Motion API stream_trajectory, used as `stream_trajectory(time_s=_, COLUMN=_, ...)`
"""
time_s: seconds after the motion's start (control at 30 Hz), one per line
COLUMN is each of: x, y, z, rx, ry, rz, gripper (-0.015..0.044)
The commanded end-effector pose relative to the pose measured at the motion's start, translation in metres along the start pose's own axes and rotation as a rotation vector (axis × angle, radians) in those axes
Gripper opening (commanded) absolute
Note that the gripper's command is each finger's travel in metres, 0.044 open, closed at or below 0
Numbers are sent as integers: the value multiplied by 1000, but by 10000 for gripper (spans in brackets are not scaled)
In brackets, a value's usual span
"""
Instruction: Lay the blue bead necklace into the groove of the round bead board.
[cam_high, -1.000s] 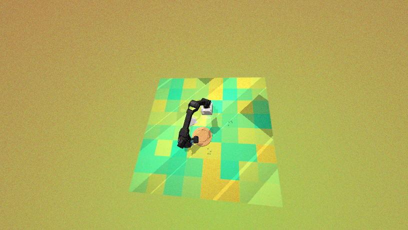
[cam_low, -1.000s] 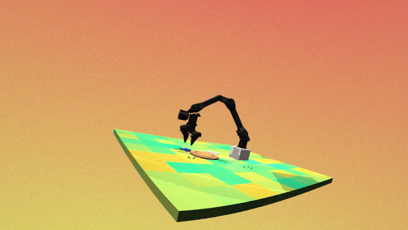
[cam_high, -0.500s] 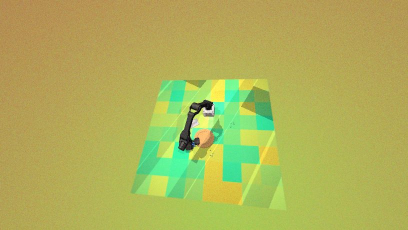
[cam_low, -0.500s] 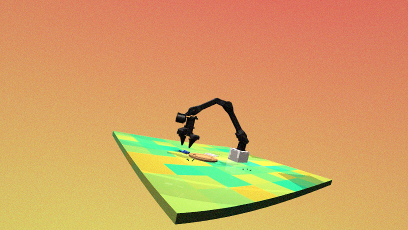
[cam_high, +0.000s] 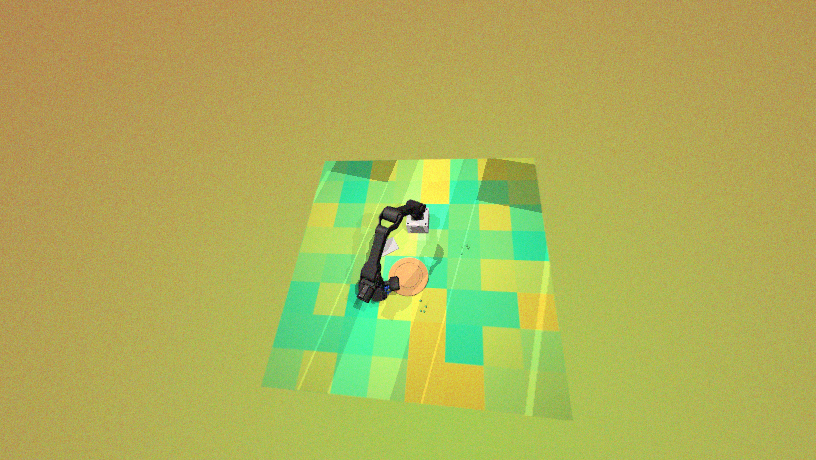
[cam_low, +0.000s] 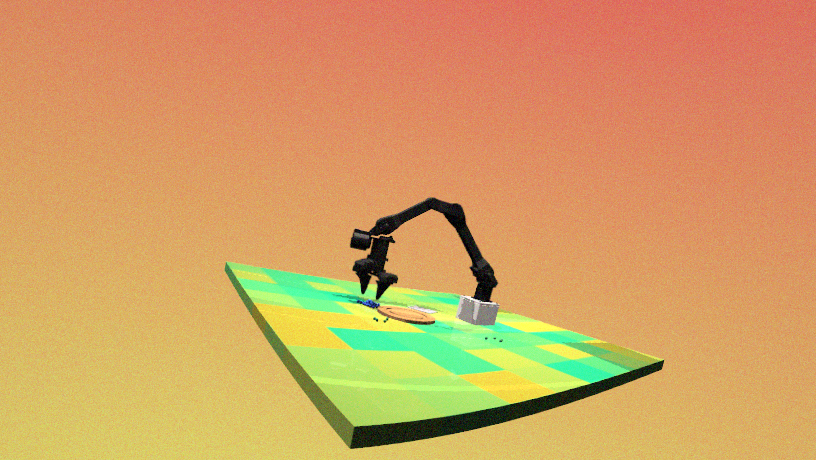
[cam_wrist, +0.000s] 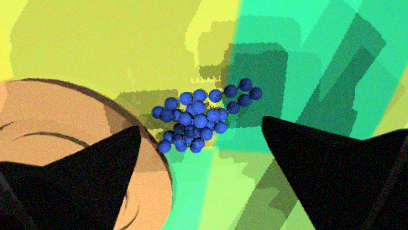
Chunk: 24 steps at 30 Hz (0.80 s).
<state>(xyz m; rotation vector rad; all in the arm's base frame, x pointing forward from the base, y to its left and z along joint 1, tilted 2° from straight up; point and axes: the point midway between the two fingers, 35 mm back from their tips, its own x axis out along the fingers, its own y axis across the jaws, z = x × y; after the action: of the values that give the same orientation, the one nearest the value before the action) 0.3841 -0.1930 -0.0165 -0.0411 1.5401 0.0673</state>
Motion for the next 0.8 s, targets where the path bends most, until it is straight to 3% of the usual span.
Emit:
stream_trajectory(time_s=0.0, x=9, y=0, z=-1, rx=-5, ry=4, rz=1, gripper=380)
stream_trajectory(time_s=0.37, x=20, y=0, z=-2, rx=-8, ry=6, rz=1, gripper=380)
stream_trajectory(time_s=0.77, x=17, y=1, z=-2, rx=-3, ry=5, rz=3, gripper=65)
